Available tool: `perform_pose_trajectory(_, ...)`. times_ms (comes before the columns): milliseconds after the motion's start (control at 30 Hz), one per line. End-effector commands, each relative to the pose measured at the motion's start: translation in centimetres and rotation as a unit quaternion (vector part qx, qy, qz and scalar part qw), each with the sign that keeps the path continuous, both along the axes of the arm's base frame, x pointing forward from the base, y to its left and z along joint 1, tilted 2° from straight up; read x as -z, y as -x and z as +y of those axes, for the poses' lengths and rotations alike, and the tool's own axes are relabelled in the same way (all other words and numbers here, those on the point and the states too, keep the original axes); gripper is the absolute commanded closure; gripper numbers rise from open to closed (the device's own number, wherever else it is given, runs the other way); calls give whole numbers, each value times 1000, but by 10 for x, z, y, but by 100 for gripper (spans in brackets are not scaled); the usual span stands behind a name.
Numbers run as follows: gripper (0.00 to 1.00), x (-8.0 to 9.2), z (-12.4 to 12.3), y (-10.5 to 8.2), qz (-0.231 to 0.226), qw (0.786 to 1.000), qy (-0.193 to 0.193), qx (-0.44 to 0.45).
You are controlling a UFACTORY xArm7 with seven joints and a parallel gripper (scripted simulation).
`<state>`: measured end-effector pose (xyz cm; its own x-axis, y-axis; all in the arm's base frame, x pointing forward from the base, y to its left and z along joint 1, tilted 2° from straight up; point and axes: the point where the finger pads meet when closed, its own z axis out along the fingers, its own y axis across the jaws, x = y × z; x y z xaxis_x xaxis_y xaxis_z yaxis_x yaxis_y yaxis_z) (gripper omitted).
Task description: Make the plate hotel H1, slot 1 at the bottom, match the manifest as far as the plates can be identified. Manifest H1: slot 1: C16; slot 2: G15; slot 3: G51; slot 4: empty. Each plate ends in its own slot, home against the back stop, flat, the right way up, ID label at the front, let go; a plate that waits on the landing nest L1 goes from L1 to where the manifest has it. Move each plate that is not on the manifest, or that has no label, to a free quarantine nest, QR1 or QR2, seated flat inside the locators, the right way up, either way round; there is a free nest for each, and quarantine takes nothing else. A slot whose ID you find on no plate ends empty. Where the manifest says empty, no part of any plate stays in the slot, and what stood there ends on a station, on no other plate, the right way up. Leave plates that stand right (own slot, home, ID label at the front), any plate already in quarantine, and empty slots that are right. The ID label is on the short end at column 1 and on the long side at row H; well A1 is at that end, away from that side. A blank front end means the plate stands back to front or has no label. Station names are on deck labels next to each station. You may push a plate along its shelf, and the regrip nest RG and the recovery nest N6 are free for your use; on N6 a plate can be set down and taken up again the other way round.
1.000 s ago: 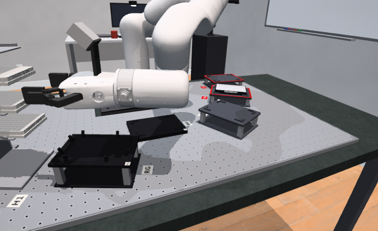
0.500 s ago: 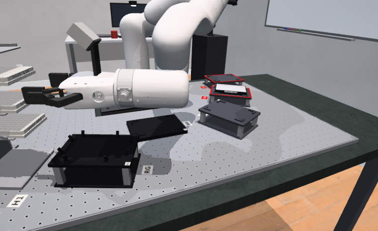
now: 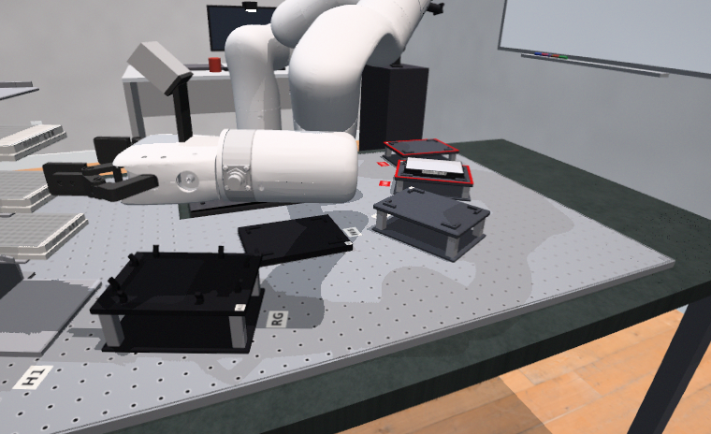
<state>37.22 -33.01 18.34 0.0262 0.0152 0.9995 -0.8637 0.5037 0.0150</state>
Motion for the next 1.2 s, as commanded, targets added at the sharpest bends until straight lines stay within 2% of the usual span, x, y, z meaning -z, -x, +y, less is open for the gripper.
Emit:
perform_pose_trajectory(0, 0, -1, 9, -6, -2, 1000, 0, -1)
perform_pose_trajectory(200, 0, -1, 23, -14, -2, 1000, 0, -1)
perform_pose_trajectory(367, 0, -1, 23, -15, -2, 1000, 0, -1)
perform_pose_trajectory(867, 0, 39, 23, -14, -2, 1000, 0, -1)
perform_pose_trajectory(1167, 0, 52, 22, -13, -2, 1000, 0, -1)
